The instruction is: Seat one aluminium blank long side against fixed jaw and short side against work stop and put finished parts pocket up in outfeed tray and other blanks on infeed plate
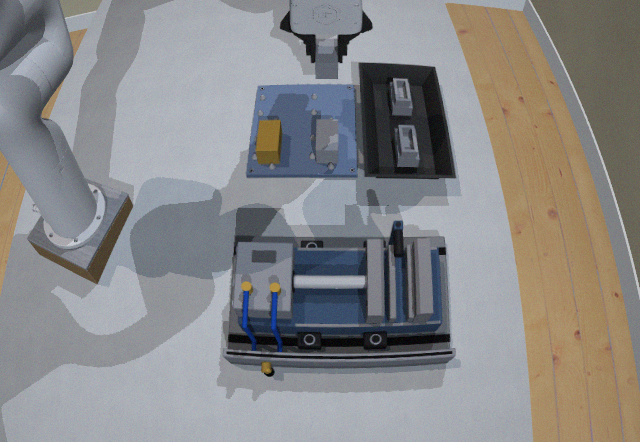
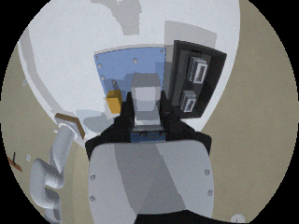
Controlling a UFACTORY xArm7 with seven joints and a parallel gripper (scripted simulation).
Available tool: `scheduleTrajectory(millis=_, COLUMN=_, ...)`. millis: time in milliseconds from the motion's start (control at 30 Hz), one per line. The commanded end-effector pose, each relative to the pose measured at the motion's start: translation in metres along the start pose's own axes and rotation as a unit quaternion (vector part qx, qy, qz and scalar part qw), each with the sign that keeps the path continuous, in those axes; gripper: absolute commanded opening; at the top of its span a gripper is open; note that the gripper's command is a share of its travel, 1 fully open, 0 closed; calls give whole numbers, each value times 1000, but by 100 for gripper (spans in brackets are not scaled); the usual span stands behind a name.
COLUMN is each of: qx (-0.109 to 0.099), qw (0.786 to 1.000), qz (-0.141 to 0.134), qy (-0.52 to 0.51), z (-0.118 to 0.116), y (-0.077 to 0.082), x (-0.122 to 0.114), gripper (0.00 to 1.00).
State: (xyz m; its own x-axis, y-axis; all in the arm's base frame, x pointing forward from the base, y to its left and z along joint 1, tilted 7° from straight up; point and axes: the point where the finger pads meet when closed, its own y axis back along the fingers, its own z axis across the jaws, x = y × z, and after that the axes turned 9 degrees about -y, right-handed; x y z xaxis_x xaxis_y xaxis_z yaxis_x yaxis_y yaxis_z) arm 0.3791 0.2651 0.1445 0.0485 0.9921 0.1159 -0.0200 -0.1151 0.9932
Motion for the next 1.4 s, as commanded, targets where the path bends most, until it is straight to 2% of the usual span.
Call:
scheduleTrajectory(millis=0, qx=-1, qw=1000, qz=1, qy=0, z=1, y=13, x=0, gripper=0)
scheduleTrajectory(millis=167, qx=-1, qw=1000, qz=1, qy=0, z=1, y=21, x=0, gripper=0)
scheduleTrajectory(millis=433, qx=-2, qw=1000, qz=2, qy=0, z=7, y=22, x=-5, gripper=0)
scheduleTrajectory(millis=500, qx=-2, qw=1000, qz=6, qy=1, z=32, y=26, x=-30, gripper=0)
scheduleTrajectory(millis=567, qx=-3, qw=1000, qz=7, qy=1, z=39, y=27, x=-38, gripper=0)
scheduleTrajectory(millis=733, qx=-4, qw=1000, qz=11, qy=1, z=72, y=30, x=-82, gripper=0)
scheduleTrajectory(millis=800, qx=-4, qw=1000, qz=11, qy=1, z=72, y=30, x=-82, gripper=0)
scheduleTrajectory(millis=833, qx=-5, qw=1000, qz=12, qy=1, z=87, y=31, x=-107, gripper=0)
scheduleTrajectory(millis=967, qx=-6, qw=1000, qz=12, qy=1, z=102, y=31, x=-136, gripper=0)
scheduleTrajectory(millis=1300, qx=-6, qw=1000, qz=8, qy=0, z=136, y=28, x=-236, gripper=0)
scheduleTrajectory(millis=1367, qx=-6, qw=1000, qz=8, qy=0, z=136, y=28, x=-236, gripper=0)
